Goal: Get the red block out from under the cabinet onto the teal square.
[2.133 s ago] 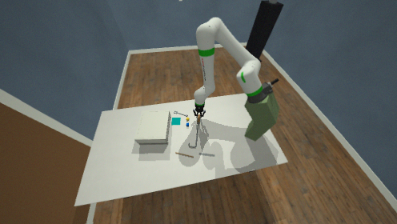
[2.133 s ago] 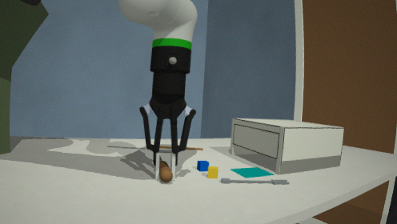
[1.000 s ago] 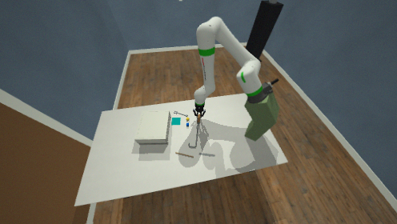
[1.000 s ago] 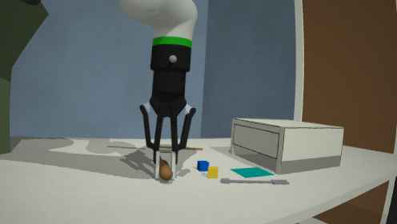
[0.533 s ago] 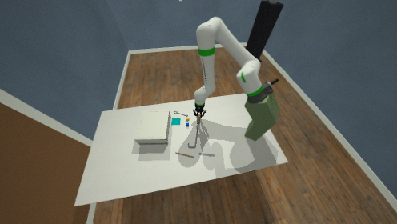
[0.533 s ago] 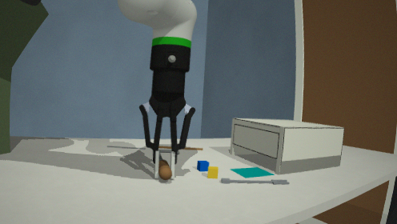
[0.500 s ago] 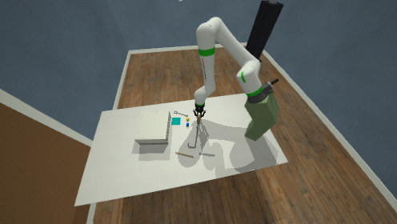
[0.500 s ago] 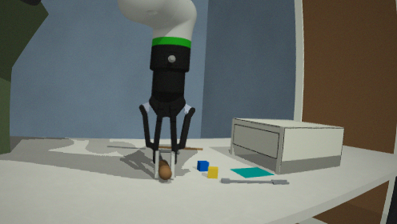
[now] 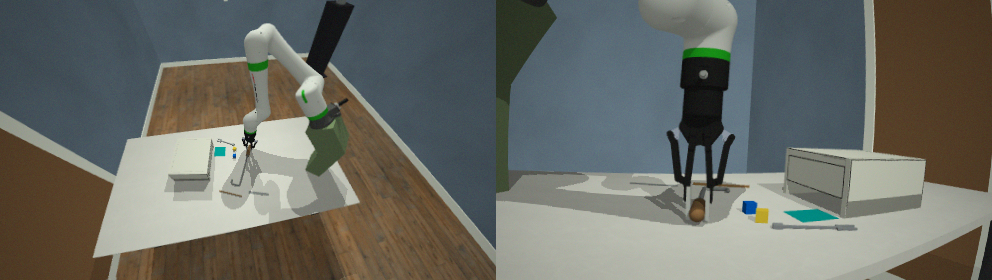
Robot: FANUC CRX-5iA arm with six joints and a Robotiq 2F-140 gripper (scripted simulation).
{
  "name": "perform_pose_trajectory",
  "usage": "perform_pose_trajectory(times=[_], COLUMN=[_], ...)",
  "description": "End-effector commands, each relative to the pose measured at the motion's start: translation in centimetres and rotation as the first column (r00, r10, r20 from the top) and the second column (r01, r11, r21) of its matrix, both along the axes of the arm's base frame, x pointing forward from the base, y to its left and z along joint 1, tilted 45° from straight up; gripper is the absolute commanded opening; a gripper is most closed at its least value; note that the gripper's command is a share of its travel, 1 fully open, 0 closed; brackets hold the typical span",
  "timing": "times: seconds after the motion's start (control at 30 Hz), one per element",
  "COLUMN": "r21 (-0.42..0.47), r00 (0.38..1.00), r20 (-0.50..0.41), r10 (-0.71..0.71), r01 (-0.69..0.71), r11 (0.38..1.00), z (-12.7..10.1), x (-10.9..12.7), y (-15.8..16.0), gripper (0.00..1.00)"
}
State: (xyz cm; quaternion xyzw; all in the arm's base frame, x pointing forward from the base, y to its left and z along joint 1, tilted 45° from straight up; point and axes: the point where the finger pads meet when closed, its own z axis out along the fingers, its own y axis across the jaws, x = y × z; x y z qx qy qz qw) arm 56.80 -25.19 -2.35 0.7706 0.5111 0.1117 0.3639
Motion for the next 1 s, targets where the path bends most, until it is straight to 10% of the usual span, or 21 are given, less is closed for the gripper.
perform_pose_trajectory(times=[0.0,0.97], r21=[0.022,0.294], r00=[0.999,0.916], r20=[0.018,0.165], r10=[-0.030,-0.364], r01=[0.030,0.307], r11=[0.999,0.905], z=[-0.3,-3.5], x=[0.1,0.8], y=[0.5,6.4], gripper=[0.00,0.00])
